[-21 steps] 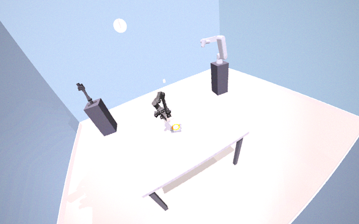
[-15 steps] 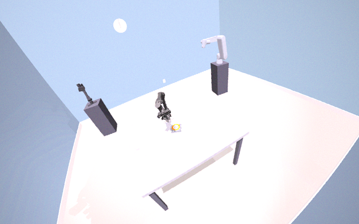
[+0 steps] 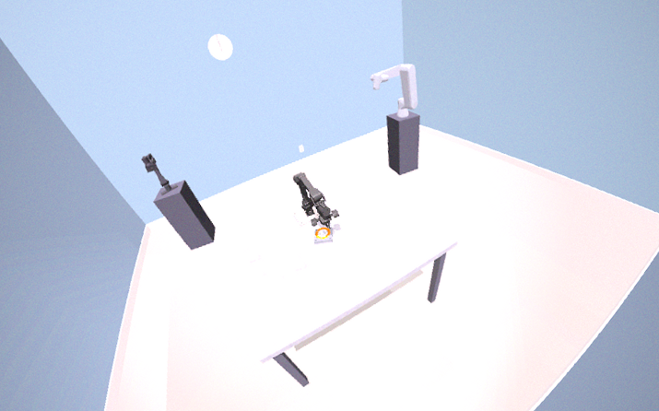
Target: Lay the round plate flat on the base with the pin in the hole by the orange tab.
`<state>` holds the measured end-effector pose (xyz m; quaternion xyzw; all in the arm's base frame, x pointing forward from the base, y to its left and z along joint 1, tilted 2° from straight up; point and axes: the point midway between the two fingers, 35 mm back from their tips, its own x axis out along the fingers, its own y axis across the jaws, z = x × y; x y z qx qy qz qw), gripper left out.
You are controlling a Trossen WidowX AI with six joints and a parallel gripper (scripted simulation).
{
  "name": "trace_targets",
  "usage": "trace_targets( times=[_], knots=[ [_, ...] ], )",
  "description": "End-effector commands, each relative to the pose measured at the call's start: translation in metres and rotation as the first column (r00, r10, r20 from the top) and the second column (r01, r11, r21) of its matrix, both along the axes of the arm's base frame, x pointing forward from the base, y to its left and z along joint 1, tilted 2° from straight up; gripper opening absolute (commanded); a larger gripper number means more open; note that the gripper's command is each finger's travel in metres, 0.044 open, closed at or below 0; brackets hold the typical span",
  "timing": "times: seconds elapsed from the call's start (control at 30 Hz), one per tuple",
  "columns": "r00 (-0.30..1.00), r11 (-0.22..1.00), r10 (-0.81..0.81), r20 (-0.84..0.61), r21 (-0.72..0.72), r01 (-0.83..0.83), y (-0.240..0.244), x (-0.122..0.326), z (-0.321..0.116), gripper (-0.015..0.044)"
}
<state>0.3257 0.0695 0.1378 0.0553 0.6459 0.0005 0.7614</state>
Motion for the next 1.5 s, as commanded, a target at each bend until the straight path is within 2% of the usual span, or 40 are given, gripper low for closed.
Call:
trace_targets(
  times=[0.0, 0.33, 0.7, 1.47],
  knots=[
    [0.968, 0.967, 0.215, -0.128, -0.109, -0.229, 0.008, -0.026, -0.02, 0.0],
    [0.968, 0.967, 0.215, -0.128, -0.109, -0.229, 0.009, -0.028, -0.021, 0.0],
    [0.968, 0.967, 0.215, -0.128, -0.109, -0.229, 0.008, -0.026, -0.068, 0.0],
    [0.968, 0.967, 0.215, -0.13, -0.109, -0.229, 0.009, -0.049, -0.07, 0.0]
  ],
)
